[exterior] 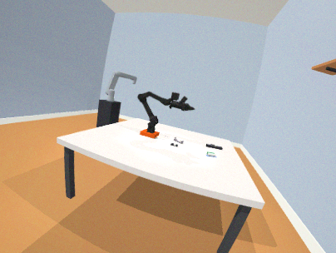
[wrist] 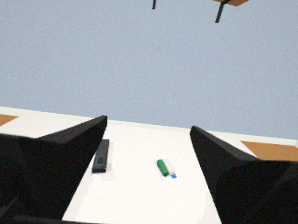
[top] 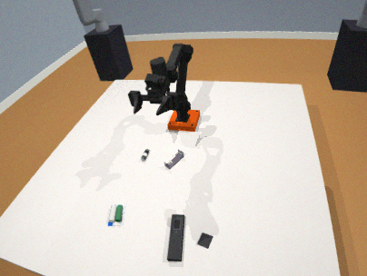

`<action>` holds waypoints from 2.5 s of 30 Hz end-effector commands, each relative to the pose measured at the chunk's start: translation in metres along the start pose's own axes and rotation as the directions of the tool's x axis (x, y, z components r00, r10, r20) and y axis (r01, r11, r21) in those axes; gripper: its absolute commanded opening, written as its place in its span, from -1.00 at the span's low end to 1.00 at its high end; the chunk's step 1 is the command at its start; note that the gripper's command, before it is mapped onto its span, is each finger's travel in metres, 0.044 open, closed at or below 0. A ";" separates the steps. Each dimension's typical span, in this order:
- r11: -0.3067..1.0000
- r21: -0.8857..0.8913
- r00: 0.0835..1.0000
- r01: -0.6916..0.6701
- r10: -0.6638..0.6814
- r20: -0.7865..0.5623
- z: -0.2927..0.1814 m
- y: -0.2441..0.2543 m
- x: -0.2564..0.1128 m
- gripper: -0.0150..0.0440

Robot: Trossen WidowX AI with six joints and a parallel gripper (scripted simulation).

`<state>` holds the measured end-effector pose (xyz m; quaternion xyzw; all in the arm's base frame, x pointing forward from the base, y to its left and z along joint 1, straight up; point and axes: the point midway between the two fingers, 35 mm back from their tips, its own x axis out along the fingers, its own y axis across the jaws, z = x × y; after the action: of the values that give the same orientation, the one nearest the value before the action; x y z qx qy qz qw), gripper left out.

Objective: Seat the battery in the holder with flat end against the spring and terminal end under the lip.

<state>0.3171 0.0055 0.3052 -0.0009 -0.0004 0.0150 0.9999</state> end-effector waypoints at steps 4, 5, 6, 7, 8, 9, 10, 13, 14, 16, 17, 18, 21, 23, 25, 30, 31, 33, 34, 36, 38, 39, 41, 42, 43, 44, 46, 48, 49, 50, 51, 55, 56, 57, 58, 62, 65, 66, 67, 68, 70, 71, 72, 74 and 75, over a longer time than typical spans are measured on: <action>0.997 -0.057 0.973 0.047 -0.058 -0.222 -0.042 -0.020 0.019 0.51; 0.995 -0.078 0.948 0.058 -0.079 -0.309 -0.059 -0.029 0.023 0.42; 0.993 -0.097 0.914 0.065 -0.098 -0.394 -0.076 -0.037 0.026 0.33; 0.991 -0.114 0.872 0.068 -0.114 -0.475 -0.093 -0.046 0.027 0.28; 0.990 -0.127 0.823 0.068 -0.127 -0.553 -0.110 -0.054 0.027 0.28; 0.988 -0.137 0.768 0.064 -0.137 -0.626 -0.127 -0.062 0.025 0.28; 0.988 -0.144 0.705 0.058 -0.143 -0.694 -0.142 -0.070 0.022 0.28; 0.990 -0.135 0.489 0.031 -0.133 -0.862 -0.186 -0.090 0.004 0.28; 0.992 -0.123 0.409 0.020 -0.120 -0.905 -0.198 -0.096 -0.004 0.28; 0.997 -0.083 0.242 0.001 -0.081 -0.967 -0.221 -0.106 -0.023 0.28; 0.998 -0.056 0.157 -0.007 -0.054 -0.986 -0.230 -0.110 -0.033 0.28; 0.999 -0.030 0.088 -0.011 -0.029 -0.996 -0.237 -0.112 -0.042 0.28; 1.000 -0.007 0.032 -0.014 -0.006 -0.999 -0.242 -0.114 -0.049 0.28; 1.000 -0.007 0.032 -0.014 -0.006 -0.999 -0.242 -0.114 -0.049 0.28; 1.000 -0.007 0.032 -0.014 -0.006 -0.999 -0.242 -0.114 -0.049 0.28; 1.000 -0.005 0.031 -0.012 -0.005 -1.000 -0.249 -0.114 -0.048 0.28; 1.000 -0.005 0.030 -0.012 -0.004 -1.000 -0.251 -0.114 -0.048 0.28; 1.000 -0.004 0.030 -0.012 -0.004 -1.000 -0.254 -0.114 -0.048 0.28; 1.000 -0.004 0.029 -0.012 -0.004 -1.000 -0.256 -0.114 -0.048 0.28; 1.000 -0.004 0.030 -0.012 -0.004 -1.000 -0.259 -0.114 -0.048 0.28; 1.000 -0.004 0.030 -0.012 -0.004 -1.000 -0.262 -0.114 -0.047 0.28; 1.000 -0.005 0.030 -0.012 -0.004 -1.000 -0.264 -0.114 -0.047 0.28; 1.000 -0.005 0.030 -0.012 -0.004 -1.000 -0.267 -0.115 -0.047 0.28; 1.000 -0.005 0.030 -0.012 -0.005 -1.000 -0.269 -0.115 -0.047 0.28; 1.000 -0.005 0.030 -0.012 -0.005 -1.000 -0.270 -0.115 -0.047 0.28; 1.000 -0.005 0.031 -0.013 -0.005 -1.000 -0.272 -0.115 -0.047 0.28; 1.000 -0.005 0.031 -0.013 -0.005 -1.000 -0.275 -0.115 -0.047 0.28; 1.000 -0.006 0.031 -0.013 -0.005 -1.000 -0.278 -0.115 -0.047 0.28; 1.000 -0.006 0.031 -0.013 -0.005 -1.000 -0.280 -0.115 -0.047 0.28; 1.000 -0.006 0.031 -0.013 -0.005 -0.999 -0.282 -0.115 -0.047 0.28; 1.000 -0.006 0.031 -0.013 -0.006 -0.999 -0.283 -0.115 -0.047 0.28; 1.000 -0.006 0.032 -0.014 -0.006 -0.999 -0.290 -0.115 -0.047 0.28; 1.000 -0.007 0.032 -0.014 -0.006 -0.999 -0.291 -0.115 -0.047 0.28; 1.000 -0.007 0.032 -0.014 -0.006 -0.999 -0.292 -0.115 -0.047 0.28; 1.000 -0.007 0.032 -0.014 -0.006 -0.999 -0.292 -0.115 -0.047 0.28; 1.000 -0.007 0.032 -0.014 -0.006 -0.999 -0.292 -0.115 -0.047 -0.07; 1.000 -0.007 0.032 -0.014 -0.006 -0.999 -0.292 -0.115 -0.047 -0.21; 1.000 -0.007 0.032 -0.014 -0.006 -0.999 -0.292 -0.115 -0.047 -0.23; 1.000 -0.007 0.032 -0.014 -0.006 -0.999 -0.292 -0.115 -0.047 -0.25; 1.000 -0.007 0.032 -0.014 -0.006 -0.999 -0.292 -0.115 -0.047 -0.27; 1.000 -0.007 0.032 -0.014 -0.006 -0.999 -0.292 -0.115 -0.047 -0.27; 1.000 -0.007 0.032 -0.014 -0.006 -0.999 -0.290 -0.115 -0.047 -0.27; 1.000 -0.007 0.032 -0.014 -0.006 -0.999 -0.286 -0.115 -0.047 -0.27; 1.000 -0.007 0.032 -0.014 -0.006 -0.999 -0.267 -0.115 -0.047 -0.27; 1.000 -0.007 0.032 -0.014 -0.006 -0.999 -0.257 -0.115 -0.047 -0.27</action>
<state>0.2676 -0.1082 0.0241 -0.0118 0.7066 0.0172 0.7073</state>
